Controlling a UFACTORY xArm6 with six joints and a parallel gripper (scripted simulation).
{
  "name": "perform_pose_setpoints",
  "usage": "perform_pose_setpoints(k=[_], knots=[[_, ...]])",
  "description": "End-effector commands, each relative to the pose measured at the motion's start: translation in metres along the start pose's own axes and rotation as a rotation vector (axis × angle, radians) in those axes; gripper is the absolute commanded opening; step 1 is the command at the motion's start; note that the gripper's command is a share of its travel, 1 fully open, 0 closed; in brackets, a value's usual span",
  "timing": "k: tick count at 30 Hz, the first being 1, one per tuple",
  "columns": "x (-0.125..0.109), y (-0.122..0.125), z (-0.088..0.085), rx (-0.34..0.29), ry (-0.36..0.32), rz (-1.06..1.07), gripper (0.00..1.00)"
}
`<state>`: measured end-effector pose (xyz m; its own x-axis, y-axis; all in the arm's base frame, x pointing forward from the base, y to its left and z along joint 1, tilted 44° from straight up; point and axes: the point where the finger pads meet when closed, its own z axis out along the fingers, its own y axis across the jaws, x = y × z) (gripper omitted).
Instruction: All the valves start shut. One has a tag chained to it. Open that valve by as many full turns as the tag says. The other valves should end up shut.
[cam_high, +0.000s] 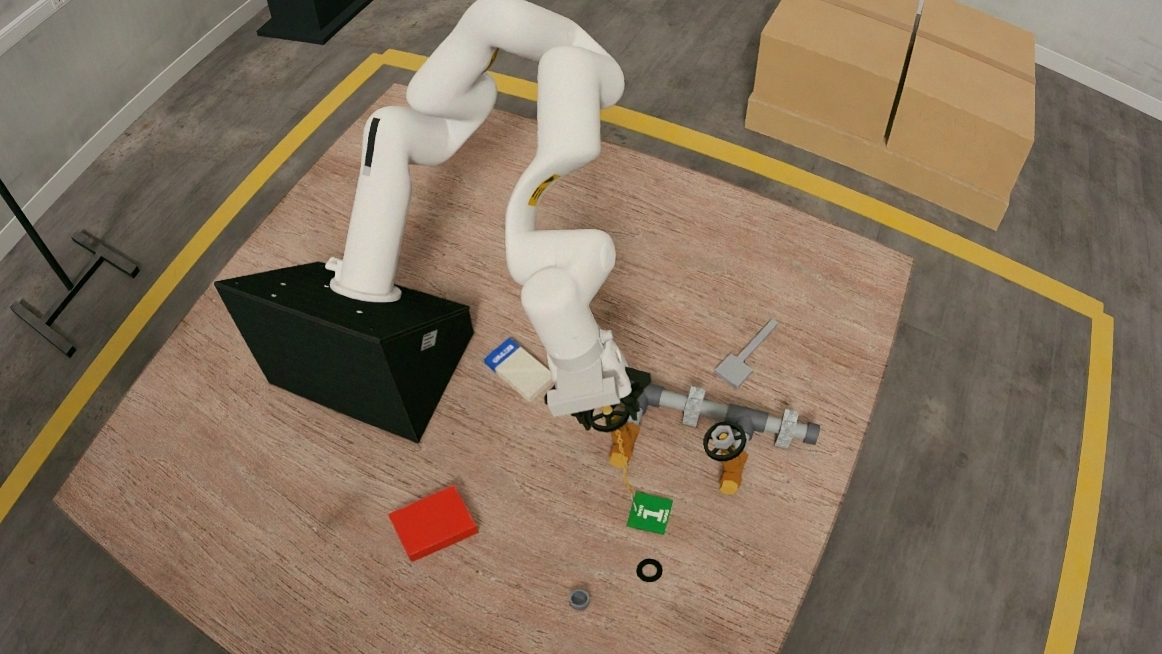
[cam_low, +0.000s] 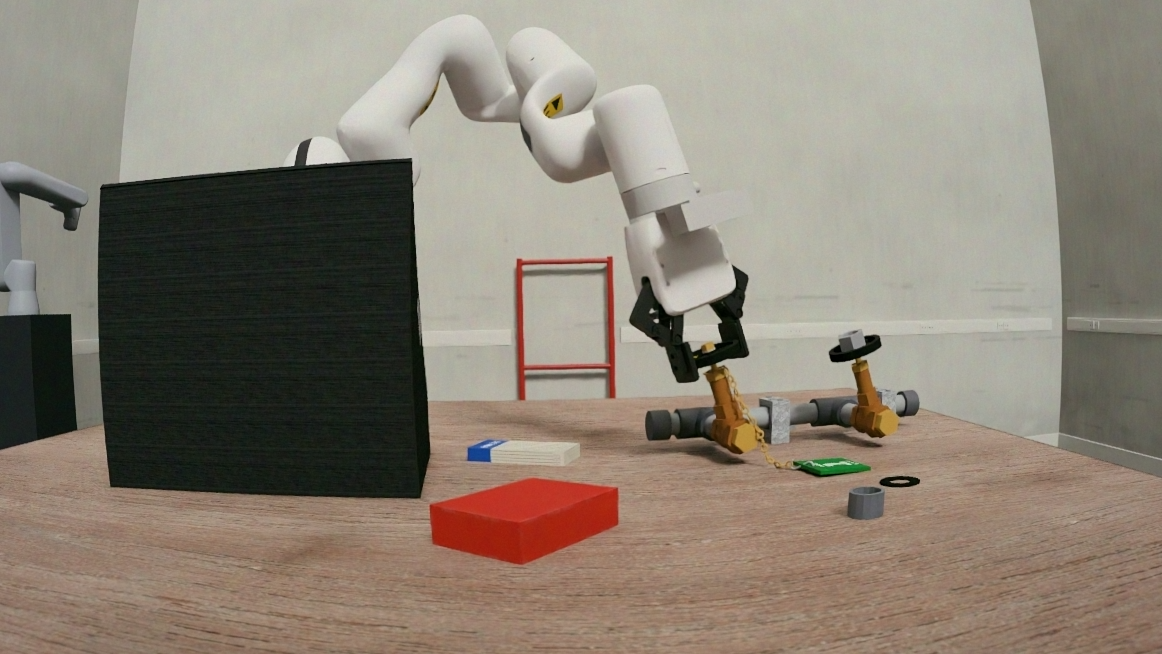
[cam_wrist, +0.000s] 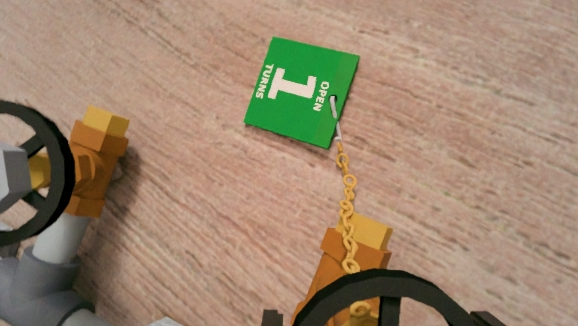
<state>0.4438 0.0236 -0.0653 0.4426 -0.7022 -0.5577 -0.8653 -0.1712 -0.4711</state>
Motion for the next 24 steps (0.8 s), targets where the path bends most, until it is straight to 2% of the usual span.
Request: perform_pose_setpoints(k=[1, 15, 17, 18, 24], knots=[[0.0009, -0.0014, -0.0013, 0.019, 0.007, -0.176, 0.00], [0.0009, -0.0014, -0.0013, 0.001, 0.007, -0.873, 0.00], [0.0009, -0.0014, -0.0013, 0.001, 0.007, -0.873, 0.00], [0.0009, -0.0014, -0.0013, 0.002, 0.008, -1.011, 0.00], [0.0009, -0.0014, -0.0013, -0.010, 0.003, -1.269, 0.00]])
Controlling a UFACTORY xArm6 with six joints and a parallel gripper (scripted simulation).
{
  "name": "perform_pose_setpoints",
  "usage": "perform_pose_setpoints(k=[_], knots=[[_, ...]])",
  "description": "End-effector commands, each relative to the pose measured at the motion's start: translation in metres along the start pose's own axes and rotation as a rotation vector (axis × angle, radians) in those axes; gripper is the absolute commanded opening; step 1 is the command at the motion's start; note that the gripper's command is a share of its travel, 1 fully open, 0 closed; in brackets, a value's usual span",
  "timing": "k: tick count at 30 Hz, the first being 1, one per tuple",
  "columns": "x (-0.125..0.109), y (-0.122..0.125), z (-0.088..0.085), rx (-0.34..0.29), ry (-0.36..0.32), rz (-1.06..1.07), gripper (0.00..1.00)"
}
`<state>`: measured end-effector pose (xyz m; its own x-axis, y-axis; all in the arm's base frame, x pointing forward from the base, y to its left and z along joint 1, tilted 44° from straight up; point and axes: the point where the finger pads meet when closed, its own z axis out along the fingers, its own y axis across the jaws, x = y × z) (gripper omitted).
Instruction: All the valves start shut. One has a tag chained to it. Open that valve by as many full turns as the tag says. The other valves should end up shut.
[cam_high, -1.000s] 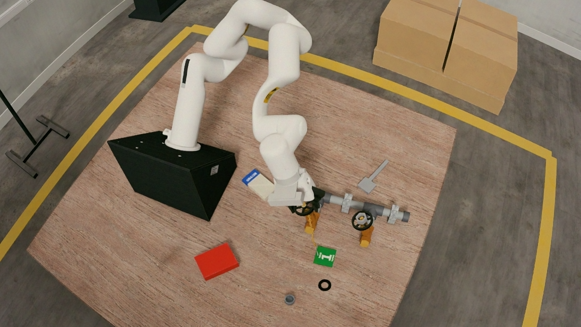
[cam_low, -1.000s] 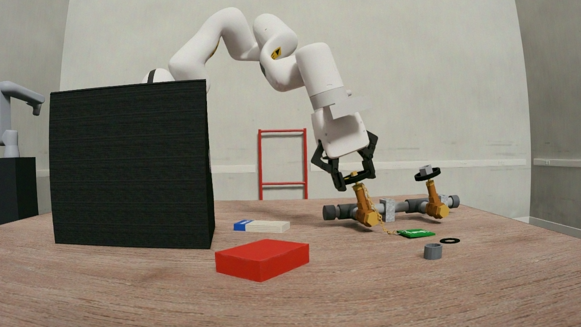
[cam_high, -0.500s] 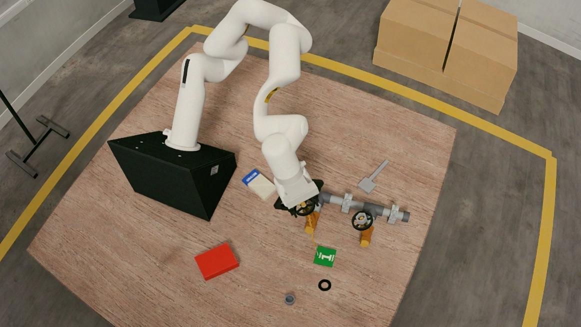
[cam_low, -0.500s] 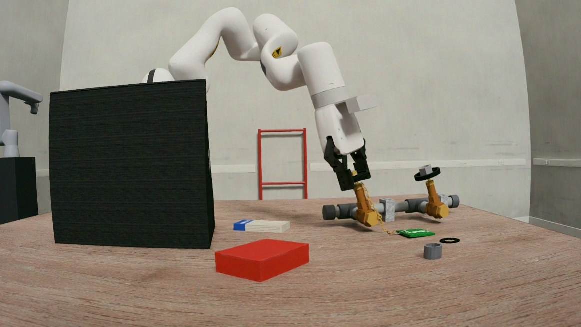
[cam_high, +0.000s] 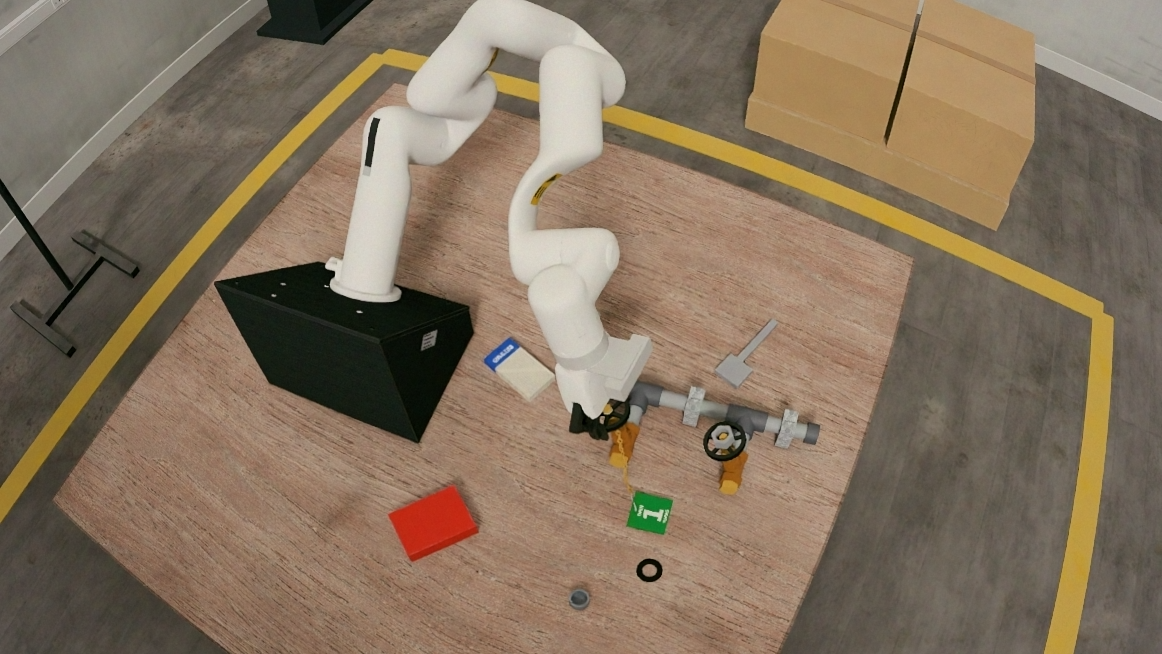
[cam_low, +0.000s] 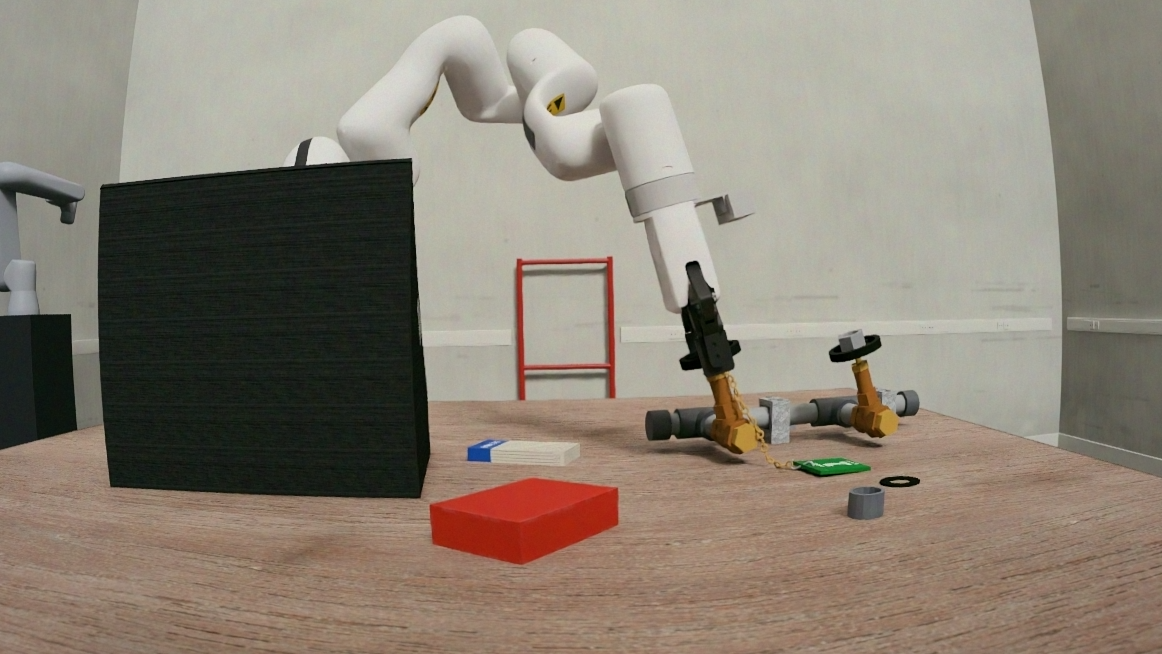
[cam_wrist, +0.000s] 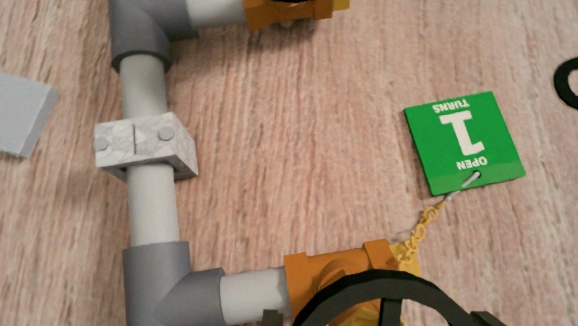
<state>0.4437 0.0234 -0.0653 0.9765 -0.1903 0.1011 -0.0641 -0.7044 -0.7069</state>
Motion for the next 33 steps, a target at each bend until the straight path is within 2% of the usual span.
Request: perform_pose_setpoints(k=[1, 8, 10, 11, 25, 33], knots=[[0.0016, 0.0000, -0.0011, 0.004, 0.028, -0.280, 0.00], [0.0016, 0.0000, -0.0011, -0.005, 0.021, -0.608, 0.00], [0.0016, 0.0000, -0.0011, -0.005, 0.021, -0.608, 0.00], [0.0016, 0.0000, -0.0011, -0.006, 0.024, -0.745, 0.00], [0.0016, 0.0000, -0.0011, -0.014, 0.042, -1.367, 0.00], [0.0016, 0.0000, -0.0011, -0.016, 0.057, -1.481, 0.00]])
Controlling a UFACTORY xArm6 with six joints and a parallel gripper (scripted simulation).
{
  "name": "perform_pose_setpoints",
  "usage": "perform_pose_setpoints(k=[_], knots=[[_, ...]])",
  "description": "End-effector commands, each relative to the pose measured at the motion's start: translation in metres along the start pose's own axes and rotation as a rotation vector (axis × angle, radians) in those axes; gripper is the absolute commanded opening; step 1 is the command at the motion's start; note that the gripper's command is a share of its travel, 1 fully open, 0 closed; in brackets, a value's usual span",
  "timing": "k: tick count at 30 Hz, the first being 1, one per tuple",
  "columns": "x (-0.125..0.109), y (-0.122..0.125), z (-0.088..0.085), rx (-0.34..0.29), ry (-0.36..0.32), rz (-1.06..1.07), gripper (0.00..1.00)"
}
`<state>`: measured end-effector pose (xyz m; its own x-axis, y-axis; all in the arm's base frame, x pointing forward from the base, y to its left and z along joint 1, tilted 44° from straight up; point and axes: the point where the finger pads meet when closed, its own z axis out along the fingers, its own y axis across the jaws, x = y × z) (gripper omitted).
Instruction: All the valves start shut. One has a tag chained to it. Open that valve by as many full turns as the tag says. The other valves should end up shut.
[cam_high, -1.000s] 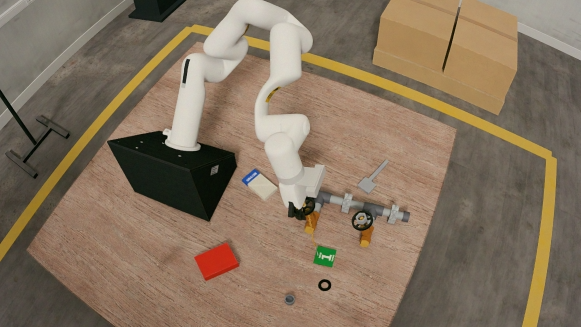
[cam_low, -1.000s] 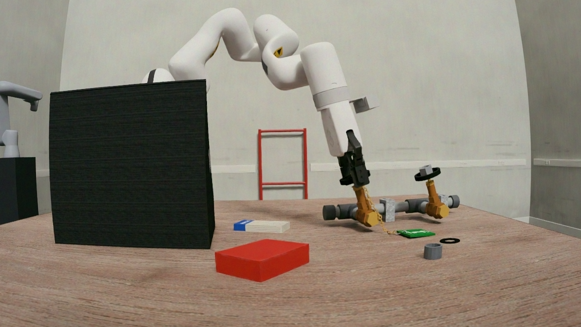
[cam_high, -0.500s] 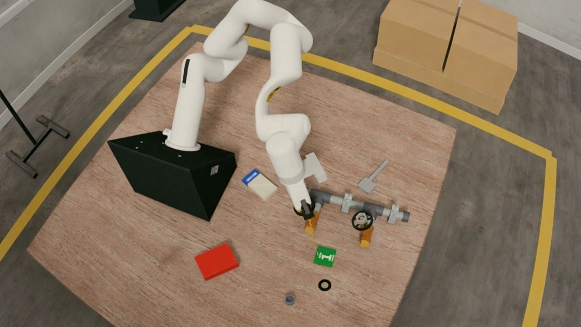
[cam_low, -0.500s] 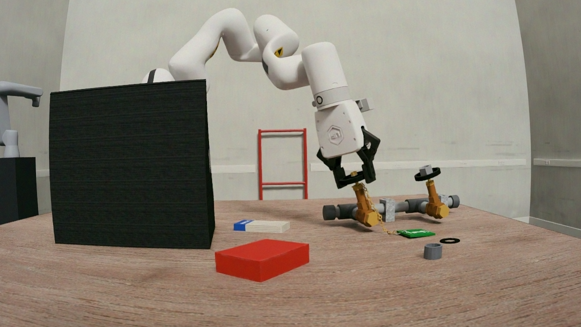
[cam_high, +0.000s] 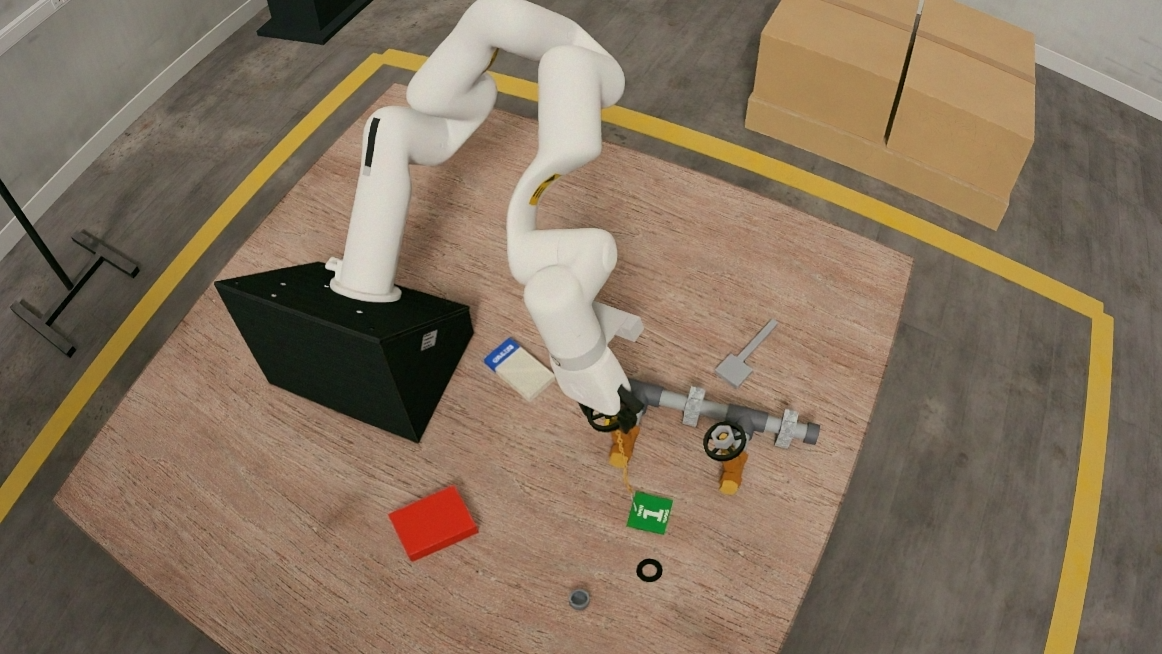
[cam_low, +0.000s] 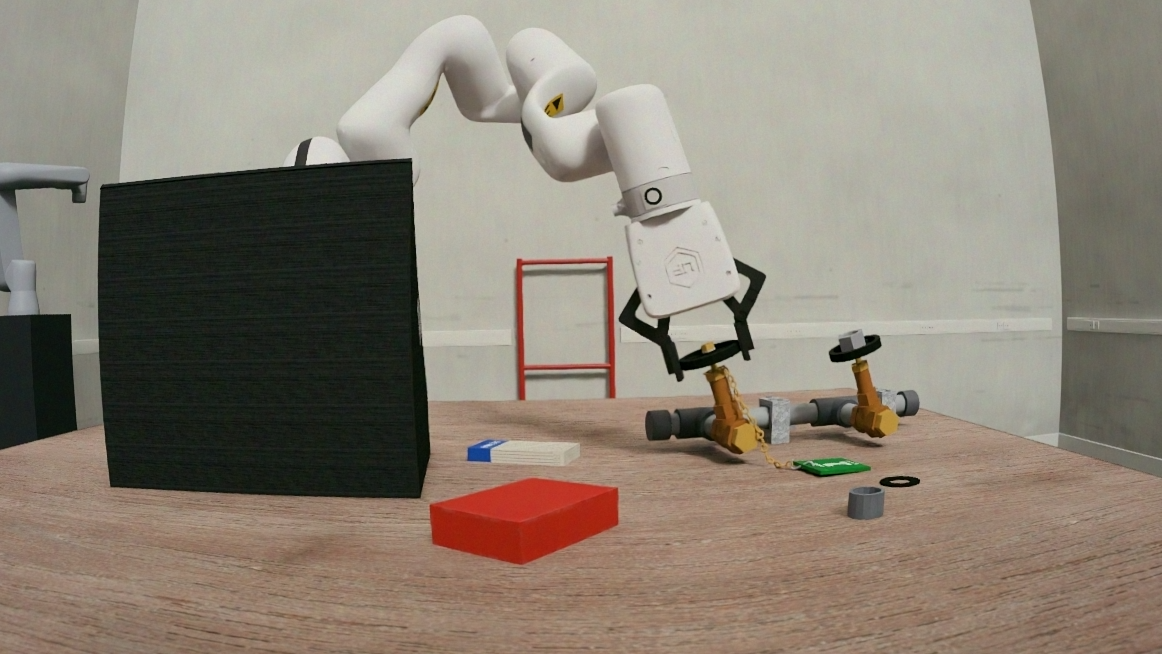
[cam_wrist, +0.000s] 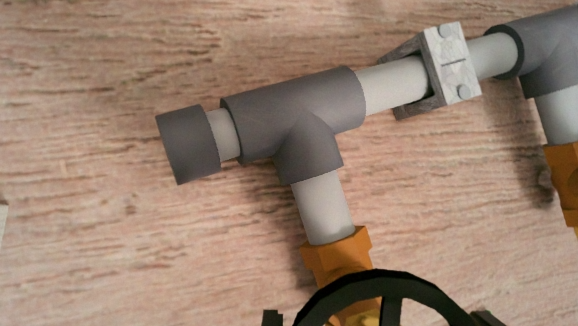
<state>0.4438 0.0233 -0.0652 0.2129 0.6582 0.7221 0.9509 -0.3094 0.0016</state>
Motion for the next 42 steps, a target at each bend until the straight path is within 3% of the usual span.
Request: perform_pose_setpoints(k=[1, 4, 5, 33, 42], knots=[[0.0003, 0.0015, -0.0010, -0.028, 0.019, -0.068, 0.00], [0.0003, 0.0015, -0.0010, -0.028, 0.019, -0.070, 0.00], [0.0003, 0.0015, -0.0010, -0.028, 0.019, -0.070, 1.00], [0.0003, 0.0015, -0.0010, -0.028, 0.019, -0.064, 1.00], [0.0003, 0.0015, -0.0010, -0.026, 0.021, 0.095, 1.00]])
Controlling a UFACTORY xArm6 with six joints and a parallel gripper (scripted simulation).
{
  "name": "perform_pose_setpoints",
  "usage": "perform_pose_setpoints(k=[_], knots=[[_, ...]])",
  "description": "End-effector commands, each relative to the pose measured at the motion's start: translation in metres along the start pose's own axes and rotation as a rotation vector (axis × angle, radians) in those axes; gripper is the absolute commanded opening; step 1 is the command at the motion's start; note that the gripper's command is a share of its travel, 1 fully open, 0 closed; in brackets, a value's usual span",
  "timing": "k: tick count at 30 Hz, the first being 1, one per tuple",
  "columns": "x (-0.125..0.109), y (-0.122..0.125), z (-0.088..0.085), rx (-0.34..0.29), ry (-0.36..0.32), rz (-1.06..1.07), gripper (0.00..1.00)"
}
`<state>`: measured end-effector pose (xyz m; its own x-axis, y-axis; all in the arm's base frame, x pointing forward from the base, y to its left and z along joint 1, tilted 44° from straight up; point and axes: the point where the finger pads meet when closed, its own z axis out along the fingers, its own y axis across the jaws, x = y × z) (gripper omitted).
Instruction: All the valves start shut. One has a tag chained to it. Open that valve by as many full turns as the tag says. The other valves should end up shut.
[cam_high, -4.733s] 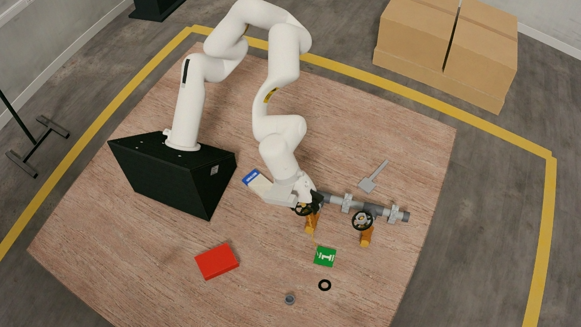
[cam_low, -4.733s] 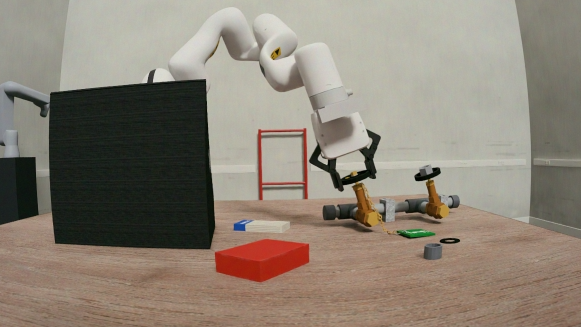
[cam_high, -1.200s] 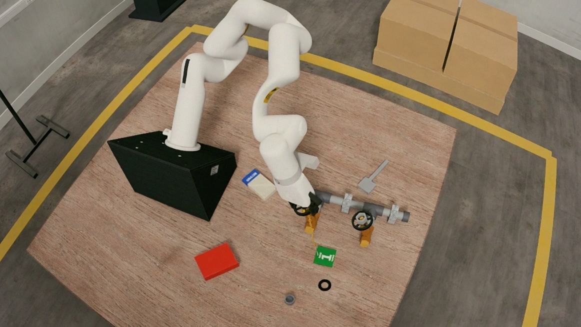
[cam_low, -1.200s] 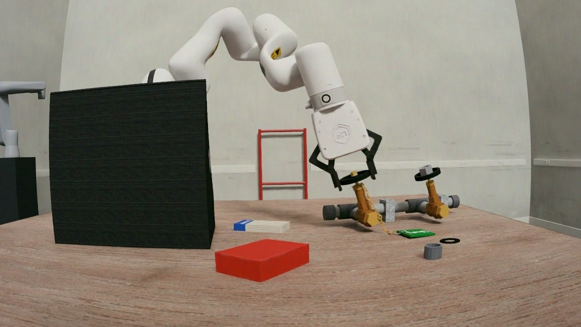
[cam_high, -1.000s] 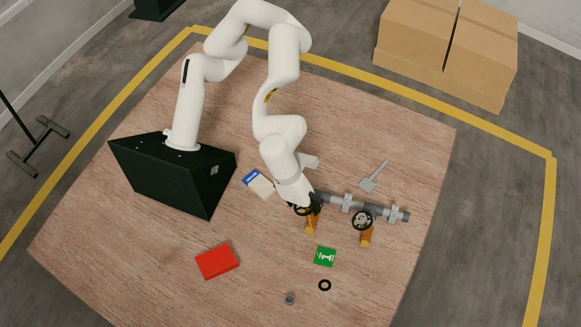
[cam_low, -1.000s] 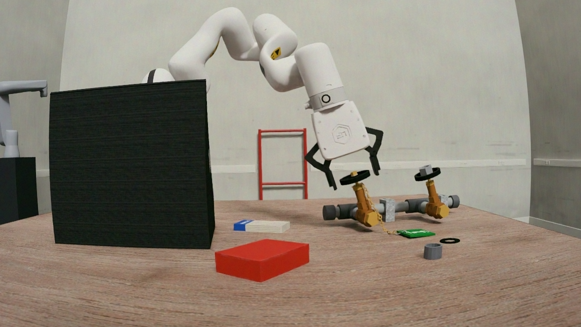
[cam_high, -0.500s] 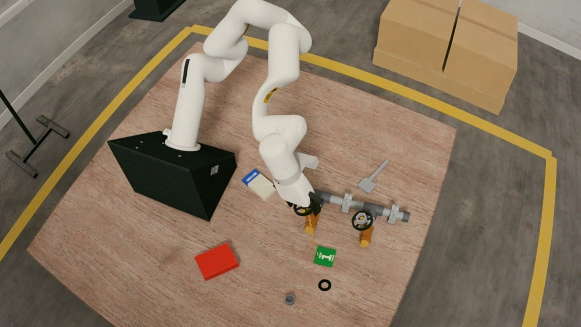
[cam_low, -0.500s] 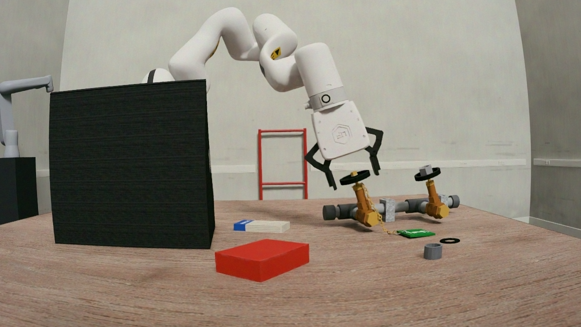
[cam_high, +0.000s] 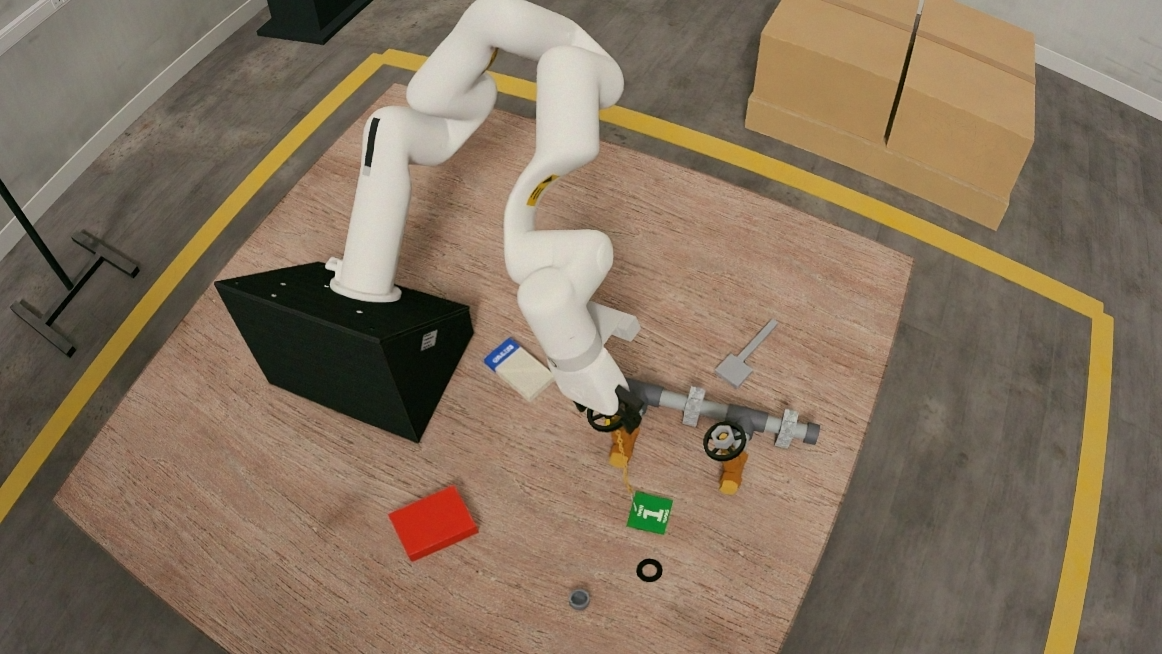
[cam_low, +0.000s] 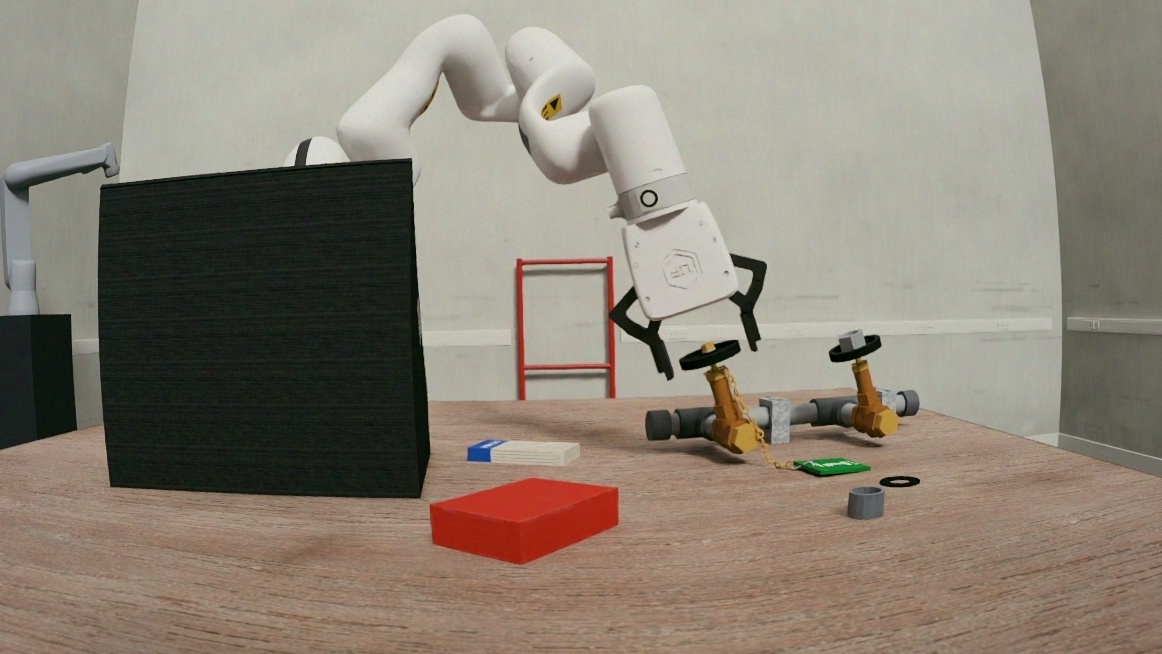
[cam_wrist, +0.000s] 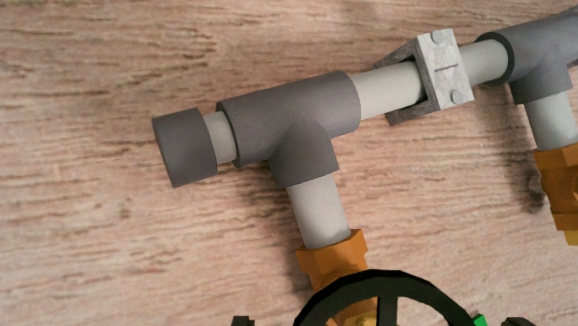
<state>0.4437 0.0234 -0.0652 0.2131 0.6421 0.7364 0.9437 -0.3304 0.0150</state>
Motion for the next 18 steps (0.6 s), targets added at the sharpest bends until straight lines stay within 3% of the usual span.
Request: perform_pose_setpoints(k=[1, 4, 18], knots=[[0.0002, 0.0016, -0.0010, -0.002, -0.001, 0.125, 1.00], [0.0002, 0.0016, -0.0010, -0.002, -0.001, 0.165, 1.00], [0.0002, 0.0016, -0.0010, -0.013, 0.009, 0.860, 1.00]])
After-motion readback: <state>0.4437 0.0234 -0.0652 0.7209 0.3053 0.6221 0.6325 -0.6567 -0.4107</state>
